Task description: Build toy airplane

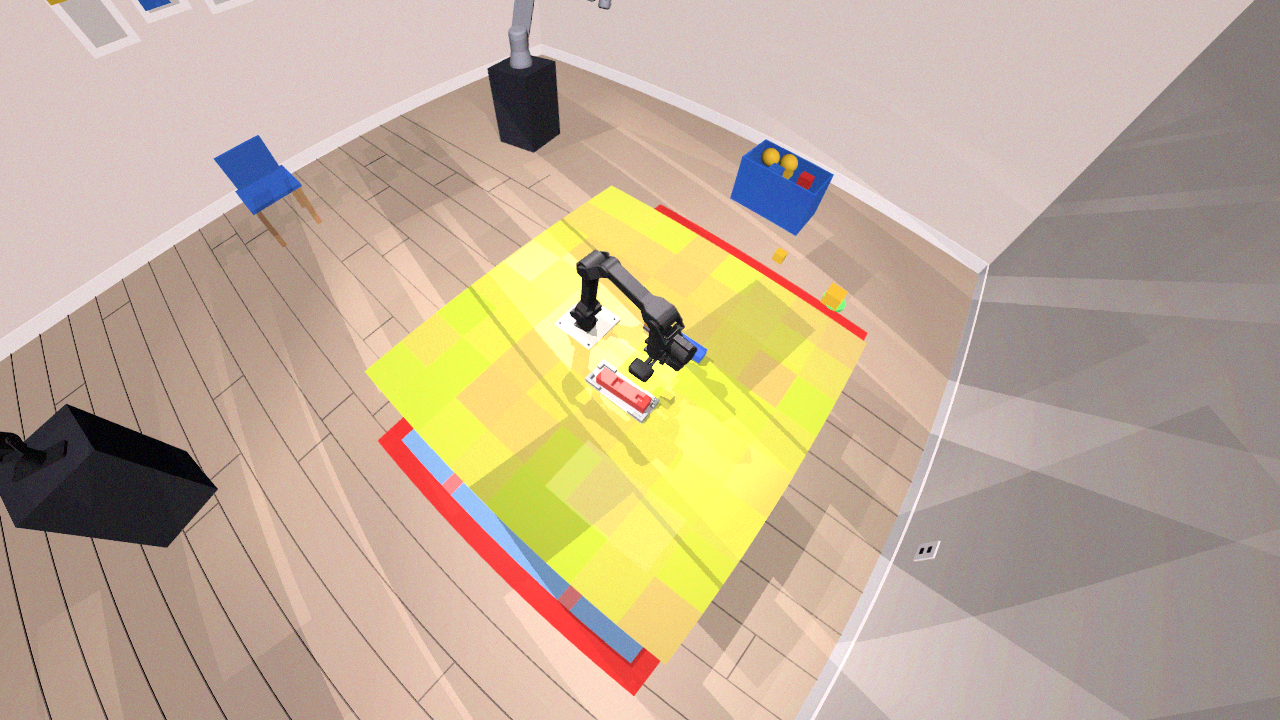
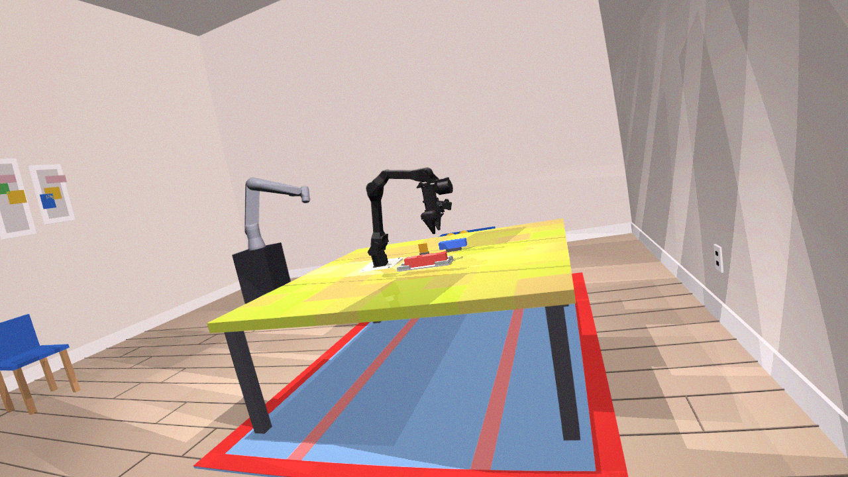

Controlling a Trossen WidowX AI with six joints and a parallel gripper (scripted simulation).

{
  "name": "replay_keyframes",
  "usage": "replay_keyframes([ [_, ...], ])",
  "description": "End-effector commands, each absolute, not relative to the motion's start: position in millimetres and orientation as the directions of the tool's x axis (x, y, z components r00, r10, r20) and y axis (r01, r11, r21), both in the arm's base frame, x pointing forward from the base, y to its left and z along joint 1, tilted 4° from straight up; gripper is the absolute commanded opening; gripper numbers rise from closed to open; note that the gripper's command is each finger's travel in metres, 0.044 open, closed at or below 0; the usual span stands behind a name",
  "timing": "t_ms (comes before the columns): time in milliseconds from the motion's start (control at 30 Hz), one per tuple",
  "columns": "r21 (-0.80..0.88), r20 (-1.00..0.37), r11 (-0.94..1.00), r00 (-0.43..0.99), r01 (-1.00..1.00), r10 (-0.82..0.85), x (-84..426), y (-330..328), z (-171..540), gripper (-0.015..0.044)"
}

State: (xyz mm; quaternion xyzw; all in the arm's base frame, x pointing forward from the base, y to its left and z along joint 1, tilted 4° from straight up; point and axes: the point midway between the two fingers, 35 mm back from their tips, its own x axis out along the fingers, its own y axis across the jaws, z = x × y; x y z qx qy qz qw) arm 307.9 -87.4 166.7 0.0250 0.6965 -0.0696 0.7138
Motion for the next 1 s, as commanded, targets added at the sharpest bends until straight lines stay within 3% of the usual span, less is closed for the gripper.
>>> replay_keyframes([
  [0,-0.057,-0.998,0.990,0.022,0.131,-0.060,336.4,-23.7,159.6,0.0440],
  [267,-0.053,-0.998,0.990,0.023,0.131,-0.056,350.2,86.9,146.5,0.0440],
  [967,-0.053,-0.998,0.990,0.023,0.131,-0.056,351.1,89.2,97.1,0.0440],
])
